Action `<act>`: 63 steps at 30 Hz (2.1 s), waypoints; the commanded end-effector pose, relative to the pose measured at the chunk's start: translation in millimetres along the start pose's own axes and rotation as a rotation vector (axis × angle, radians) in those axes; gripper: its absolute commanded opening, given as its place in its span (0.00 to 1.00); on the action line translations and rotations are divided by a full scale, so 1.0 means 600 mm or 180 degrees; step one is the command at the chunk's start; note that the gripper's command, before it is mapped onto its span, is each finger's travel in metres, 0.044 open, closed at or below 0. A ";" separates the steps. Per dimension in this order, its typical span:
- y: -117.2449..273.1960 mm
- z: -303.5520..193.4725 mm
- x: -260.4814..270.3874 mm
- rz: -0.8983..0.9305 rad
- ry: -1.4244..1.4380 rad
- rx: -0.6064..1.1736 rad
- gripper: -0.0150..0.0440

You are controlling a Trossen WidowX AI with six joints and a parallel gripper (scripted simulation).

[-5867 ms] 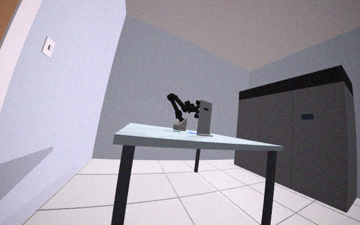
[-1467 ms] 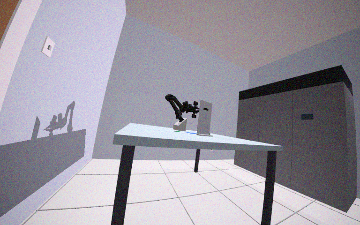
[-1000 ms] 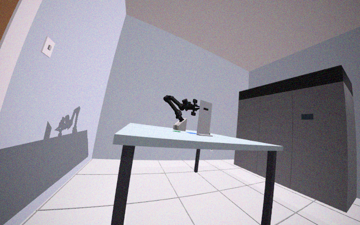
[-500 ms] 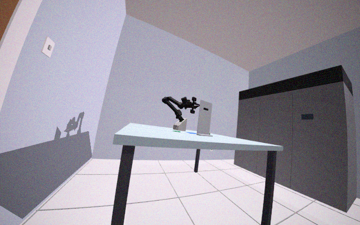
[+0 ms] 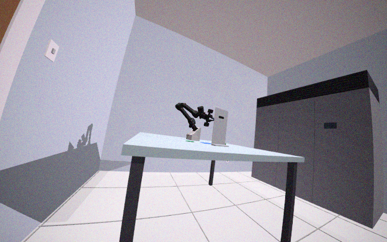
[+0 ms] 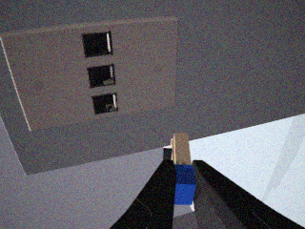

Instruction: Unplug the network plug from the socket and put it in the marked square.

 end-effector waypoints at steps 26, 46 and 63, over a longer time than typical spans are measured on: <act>-0.034 -0.072 -0.141 -0.2191 -0.0303 -0.0421 0.25; -0.044 -0.075 -0.160 -0.2207 -0.0307 -0.0417 0.25; -0.053 -0.079 -0.184 -0.2209 -0.0307 -0.0413 0.25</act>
Point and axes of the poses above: the point midway between the two fingers, 35 mm back from their tips, its own y axis back along the fingers, its own x axis across the jaws, z = x × y, the point moved 10 cm from there along y, back along the fingers, and after that the axes turned 14 degrees about y, right-handed, at the moved point
